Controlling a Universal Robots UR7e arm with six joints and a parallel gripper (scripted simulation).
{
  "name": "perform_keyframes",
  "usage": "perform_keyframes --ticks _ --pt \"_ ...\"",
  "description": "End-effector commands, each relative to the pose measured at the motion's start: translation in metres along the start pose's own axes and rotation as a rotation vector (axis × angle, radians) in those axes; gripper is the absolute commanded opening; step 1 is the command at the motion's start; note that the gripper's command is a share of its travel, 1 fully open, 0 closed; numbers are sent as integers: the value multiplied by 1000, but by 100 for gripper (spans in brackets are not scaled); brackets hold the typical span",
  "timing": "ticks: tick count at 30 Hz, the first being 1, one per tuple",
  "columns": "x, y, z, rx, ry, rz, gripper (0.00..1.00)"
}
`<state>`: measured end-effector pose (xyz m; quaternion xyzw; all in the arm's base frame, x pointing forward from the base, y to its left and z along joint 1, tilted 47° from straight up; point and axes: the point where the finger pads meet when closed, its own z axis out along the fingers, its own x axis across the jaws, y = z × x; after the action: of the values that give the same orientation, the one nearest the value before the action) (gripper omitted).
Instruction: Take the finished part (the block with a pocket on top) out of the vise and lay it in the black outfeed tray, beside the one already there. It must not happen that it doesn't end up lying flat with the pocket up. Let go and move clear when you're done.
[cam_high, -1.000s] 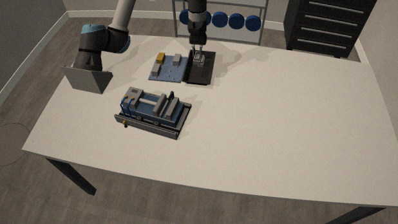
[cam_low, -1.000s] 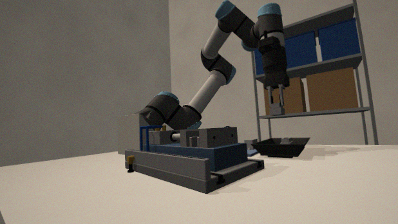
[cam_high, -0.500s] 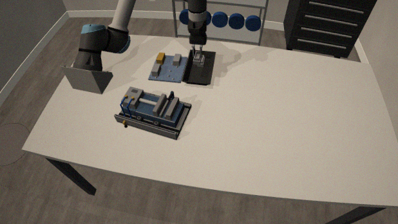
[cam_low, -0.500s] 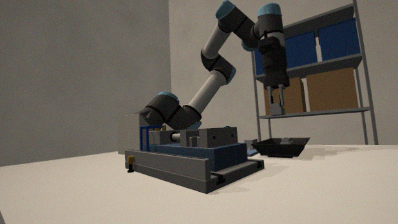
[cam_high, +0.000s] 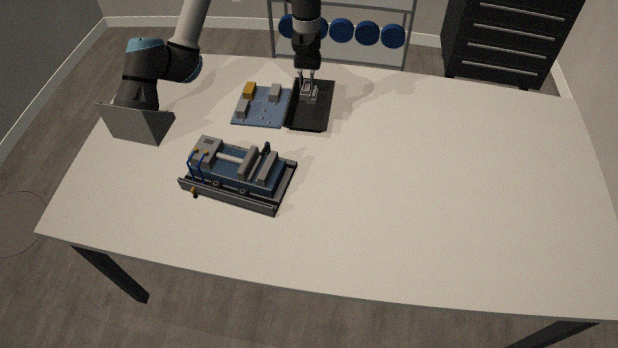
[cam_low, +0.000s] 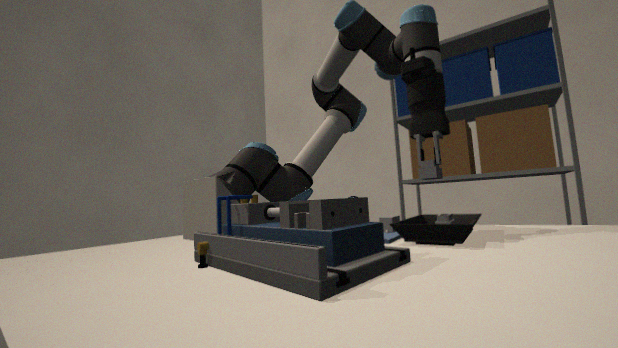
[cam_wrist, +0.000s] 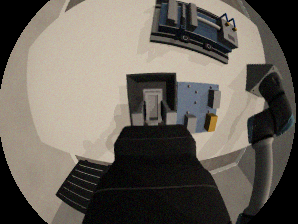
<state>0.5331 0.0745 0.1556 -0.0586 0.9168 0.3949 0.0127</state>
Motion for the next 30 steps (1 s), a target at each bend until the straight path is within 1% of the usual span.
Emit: perform_keyframes --ticks 1,15,24,30 --pt "0 0 -1 0 -1 0 0" --pt "0 0 3 1 -1 0 0" --pt "0 0 9 1 -1 -1 0" --pt "0 0 17 1 -1 -1 0"
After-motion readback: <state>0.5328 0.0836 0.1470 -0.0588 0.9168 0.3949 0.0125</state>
